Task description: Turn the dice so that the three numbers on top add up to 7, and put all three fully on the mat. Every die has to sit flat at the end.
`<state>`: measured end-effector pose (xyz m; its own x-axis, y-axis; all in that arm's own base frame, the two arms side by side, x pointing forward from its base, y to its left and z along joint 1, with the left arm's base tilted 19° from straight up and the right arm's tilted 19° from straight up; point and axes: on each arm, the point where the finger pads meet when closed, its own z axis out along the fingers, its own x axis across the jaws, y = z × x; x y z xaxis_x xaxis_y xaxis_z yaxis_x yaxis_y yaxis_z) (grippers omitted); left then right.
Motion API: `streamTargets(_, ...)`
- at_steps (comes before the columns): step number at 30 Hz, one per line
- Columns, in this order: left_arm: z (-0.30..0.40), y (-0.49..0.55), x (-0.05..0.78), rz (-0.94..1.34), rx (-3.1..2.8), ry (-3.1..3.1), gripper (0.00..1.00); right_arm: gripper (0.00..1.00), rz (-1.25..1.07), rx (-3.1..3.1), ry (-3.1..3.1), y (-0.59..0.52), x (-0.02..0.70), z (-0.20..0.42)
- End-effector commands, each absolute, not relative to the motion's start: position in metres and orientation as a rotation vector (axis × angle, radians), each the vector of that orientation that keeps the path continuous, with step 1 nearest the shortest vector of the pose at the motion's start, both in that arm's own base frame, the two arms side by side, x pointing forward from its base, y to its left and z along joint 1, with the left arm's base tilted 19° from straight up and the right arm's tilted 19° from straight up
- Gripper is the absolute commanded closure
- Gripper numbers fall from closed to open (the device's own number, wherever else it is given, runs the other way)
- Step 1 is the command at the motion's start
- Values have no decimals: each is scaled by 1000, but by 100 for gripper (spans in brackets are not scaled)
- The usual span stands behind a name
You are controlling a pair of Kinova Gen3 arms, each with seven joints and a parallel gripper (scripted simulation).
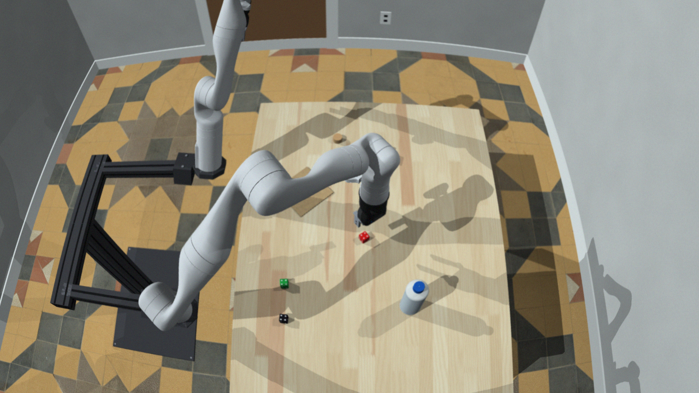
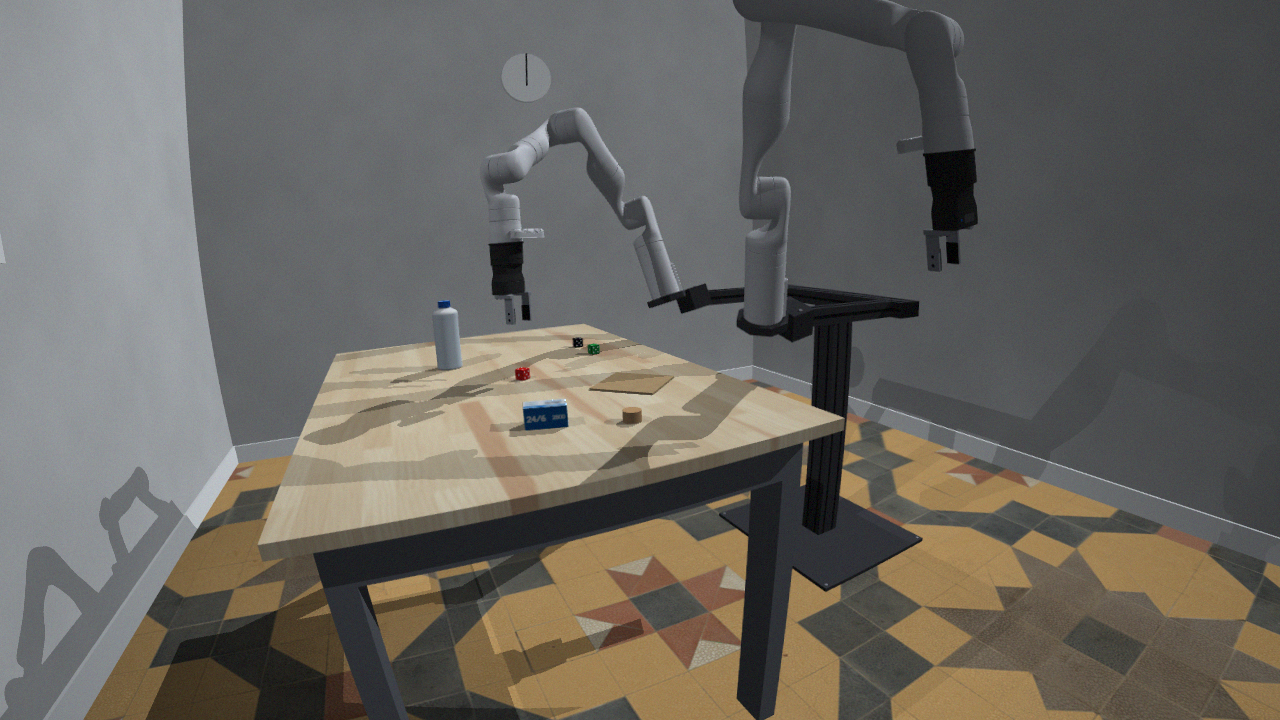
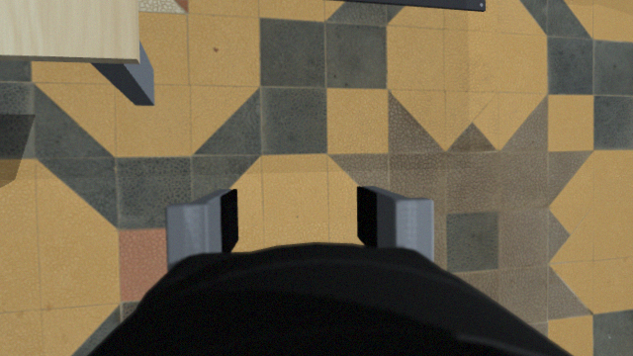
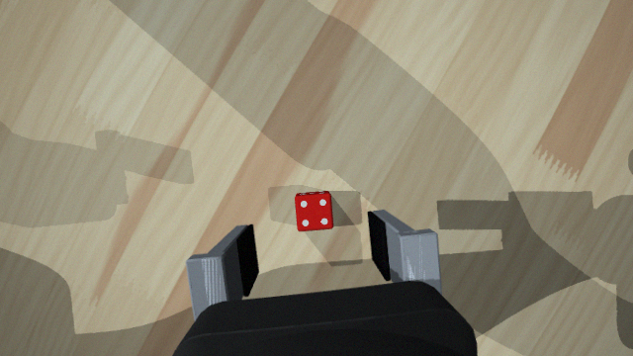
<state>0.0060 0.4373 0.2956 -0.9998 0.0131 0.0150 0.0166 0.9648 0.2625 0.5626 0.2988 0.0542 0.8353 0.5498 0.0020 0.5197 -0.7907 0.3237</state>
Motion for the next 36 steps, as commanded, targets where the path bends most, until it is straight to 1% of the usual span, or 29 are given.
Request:
streamTargets(1,296,437,6,-417,-23,-3101,0,0,136,2696,836,300,563,55)
streamTargets(16,296,437,6,-417,-23,-3101,0,0,60,2530,1225,298,560,43)
streamTargets(31,296,437,6,-417,-23,-3101,0,0,-83,2063,1910,292,560,25)
streamTargets(36,296,437,6,-417,-23,-3101,0,0,-109,1948,2032,291,562,21)
